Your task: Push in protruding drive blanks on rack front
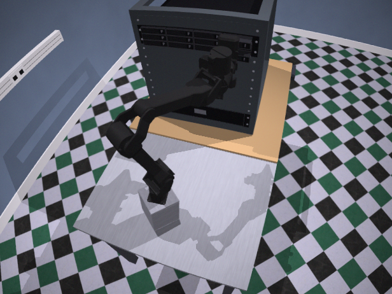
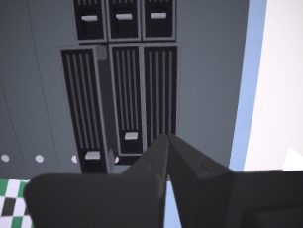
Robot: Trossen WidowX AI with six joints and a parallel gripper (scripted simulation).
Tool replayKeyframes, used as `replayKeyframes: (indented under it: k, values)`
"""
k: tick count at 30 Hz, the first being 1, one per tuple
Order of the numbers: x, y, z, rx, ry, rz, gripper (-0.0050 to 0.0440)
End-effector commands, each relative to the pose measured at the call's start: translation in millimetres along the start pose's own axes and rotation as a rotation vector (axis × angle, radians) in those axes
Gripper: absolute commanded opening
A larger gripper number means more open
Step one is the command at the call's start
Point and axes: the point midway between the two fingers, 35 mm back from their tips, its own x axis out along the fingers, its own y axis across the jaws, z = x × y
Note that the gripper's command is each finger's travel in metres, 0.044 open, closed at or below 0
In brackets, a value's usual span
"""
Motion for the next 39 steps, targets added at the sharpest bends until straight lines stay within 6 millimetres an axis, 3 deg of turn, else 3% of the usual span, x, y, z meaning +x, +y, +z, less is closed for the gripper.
replayKeyframes:
  k: [1,39]
  values:
    - [23,-10,0,-0.013,0.001,-0.016,-0.005]
    - [38,-11,-1,-0.013,0.001,-0.016,-0.005]
